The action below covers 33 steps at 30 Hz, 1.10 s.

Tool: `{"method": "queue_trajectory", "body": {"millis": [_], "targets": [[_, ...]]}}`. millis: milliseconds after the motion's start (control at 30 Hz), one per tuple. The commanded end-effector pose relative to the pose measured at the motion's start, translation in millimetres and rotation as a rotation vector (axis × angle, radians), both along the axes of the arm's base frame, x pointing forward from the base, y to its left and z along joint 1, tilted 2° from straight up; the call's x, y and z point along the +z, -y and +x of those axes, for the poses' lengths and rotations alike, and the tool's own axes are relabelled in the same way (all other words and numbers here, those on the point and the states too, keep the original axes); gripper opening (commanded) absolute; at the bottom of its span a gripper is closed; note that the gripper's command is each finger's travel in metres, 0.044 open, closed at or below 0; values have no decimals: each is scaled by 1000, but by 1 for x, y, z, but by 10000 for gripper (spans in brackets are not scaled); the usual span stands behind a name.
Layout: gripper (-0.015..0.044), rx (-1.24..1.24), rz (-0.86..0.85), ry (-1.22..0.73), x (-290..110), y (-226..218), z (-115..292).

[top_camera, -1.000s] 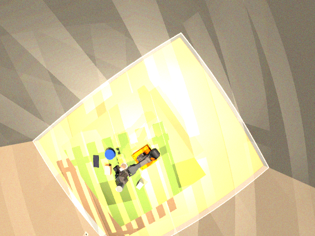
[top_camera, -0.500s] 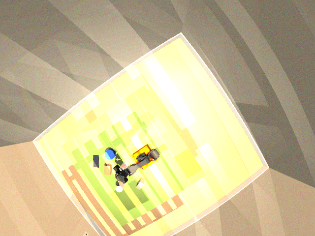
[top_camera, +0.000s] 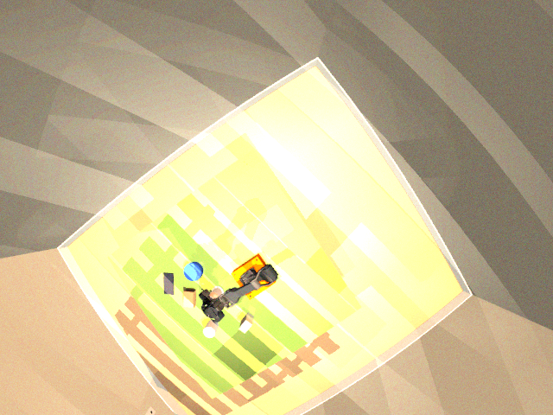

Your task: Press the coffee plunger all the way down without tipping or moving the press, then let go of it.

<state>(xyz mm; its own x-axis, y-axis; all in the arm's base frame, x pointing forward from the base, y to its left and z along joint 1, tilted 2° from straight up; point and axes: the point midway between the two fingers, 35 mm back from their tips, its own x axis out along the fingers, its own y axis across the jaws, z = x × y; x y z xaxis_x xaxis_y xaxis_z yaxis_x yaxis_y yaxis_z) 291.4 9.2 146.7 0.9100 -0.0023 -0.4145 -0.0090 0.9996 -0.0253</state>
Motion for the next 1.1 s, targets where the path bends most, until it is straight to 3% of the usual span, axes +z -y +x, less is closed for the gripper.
{"method": "queue_trajectory", "body": {"millis": [0, 1067], "targets": [[126, 3, -10, -104, -40, 1, -9], [126, 3, -10, -102, -49, 2, 18]]}}
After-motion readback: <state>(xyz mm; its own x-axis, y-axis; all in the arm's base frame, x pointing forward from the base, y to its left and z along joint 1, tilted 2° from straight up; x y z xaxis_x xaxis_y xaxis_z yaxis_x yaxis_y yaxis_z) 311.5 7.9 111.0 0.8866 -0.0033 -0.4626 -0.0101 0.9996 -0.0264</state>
